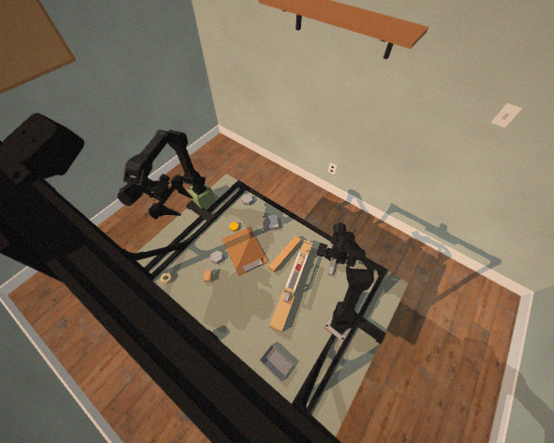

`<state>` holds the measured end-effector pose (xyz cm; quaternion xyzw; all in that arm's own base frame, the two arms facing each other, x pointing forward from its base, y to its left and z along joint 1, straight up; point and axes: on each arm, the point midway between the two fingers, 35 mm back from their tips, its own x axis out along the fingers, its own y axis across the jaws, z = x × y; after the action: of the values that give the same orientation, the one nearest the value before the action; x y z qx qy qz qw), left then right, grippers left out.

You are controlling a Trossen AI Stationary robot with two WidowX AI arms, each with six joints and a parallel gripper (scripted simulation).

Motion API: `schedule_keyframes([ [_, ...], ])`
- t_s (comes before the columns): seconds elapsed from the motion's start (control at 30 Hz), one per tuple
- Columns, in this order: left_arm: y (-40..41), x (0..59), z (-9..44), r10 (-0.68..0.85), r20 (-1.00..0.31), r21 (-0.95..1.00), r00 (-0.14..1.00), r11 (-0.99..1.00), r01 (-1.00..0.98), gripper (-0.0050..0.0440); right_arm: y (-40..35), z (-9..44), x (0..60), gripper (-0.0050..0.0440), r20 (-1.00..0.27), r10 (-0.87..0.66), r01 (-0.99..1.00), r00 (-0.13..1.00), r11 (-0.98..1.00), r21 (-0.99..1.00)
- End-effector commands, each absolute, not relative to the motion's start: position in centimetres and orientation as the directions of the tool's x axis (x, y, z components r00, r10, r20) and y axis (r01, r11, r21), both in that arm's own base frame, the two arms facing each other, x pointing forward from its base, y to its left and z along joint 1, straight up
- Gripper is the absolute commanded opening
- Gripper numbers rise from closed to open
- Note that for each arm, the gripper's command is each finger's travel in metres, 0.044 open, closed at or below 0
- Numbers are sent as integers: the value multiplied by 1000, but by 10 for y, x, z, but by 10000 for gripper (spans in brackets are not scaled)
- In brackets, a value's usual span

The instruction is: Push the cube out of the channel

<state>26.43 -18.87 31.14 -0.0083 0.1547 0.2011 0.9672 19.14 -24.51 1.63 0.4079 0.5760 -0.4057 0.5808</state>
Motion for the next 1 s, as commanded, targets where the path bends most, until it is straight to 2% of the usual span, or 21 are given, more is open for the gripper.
schedule_keyframes([
  [0.0,-189,264,312,387,-301,44,871,918,-393,400,-245,17,192,119,-1000,-3,941,9,338,7],
  [0.4,-189,264,312,387,-301,44,871,918,-393,400,-245,17,192,52,-1000,-3,941,9,338,7],
  [0.6,-189,264,312,387,-301,44,871,918,-393,400,-245,17,192,52,-1000,-3,941,9,338,7],
  [0.63,-189,264,312,387,-301,44,871,918,-393,400,-246,18,192,40,-1000,-3,941,9,338,7],
  [0.97,-189,264,312,387,-301,44,871,918,-393,400,-249,83,195,40,-1000,-1,941,3,338,3],
])
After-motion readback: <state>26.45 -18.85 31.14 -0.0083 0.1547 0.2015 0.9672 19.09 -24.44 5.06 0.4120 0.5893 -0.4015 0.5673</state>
